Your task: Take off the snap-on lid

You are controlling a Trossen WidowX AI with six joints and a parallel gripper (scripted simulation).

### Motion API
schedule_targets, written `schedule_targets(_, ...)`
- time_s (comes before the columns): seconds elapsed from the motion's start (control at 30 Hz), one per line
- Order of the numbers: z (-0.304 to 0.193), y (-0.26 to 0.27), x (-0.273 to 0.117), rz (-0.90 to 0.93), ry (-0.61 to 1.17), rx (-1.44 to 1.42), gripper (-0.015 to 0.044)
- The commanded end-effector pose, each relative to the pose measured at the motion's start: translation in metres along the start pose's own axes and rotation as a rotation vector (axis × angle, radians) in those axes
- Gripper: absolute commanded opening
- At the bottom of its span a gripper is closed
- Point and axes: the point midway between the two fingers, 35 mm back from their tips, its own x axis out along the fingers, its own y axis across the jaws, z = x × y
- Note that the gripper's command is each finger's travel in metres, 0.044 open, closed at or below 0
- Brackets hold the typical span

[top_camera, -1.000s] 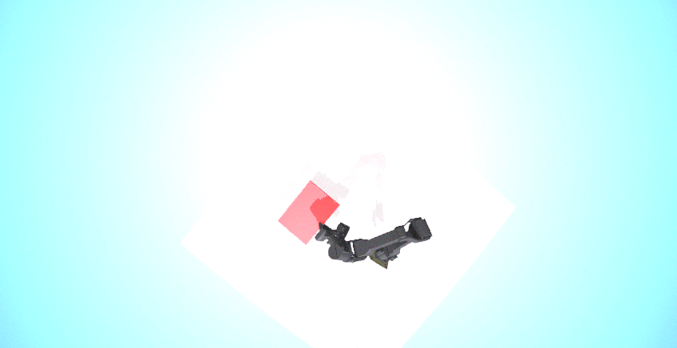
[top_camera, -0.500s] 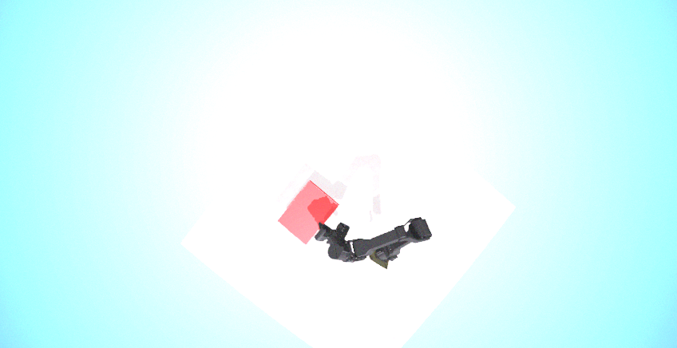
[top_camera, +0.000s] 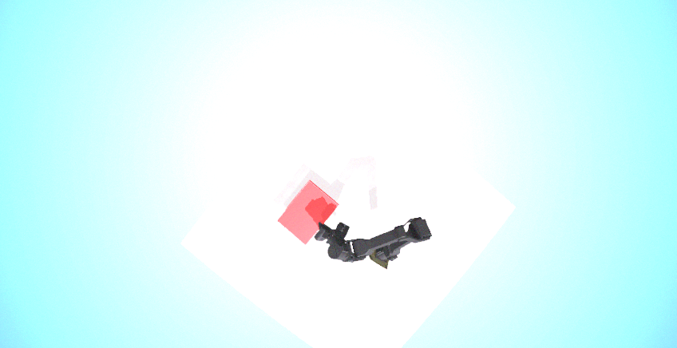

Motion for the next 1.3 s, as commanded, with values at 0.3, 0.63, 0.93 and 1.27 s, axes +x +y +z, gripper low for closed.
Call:
schedule_targets(0.3,0.0,0.001,0.001,0.0,0.002,-0.001,0.0)
schedule_targets(0.63,0.0,0.003,-0.001,0.005,0.006,0.0,0.0)
schedule_targets(0.93,0.0,0.013,-0.008,0.005,0.007,0.0,0.0)
schedule_targets(1.27,0.0,0.025,-0.014,0.005,0.008,0.0,0.0)
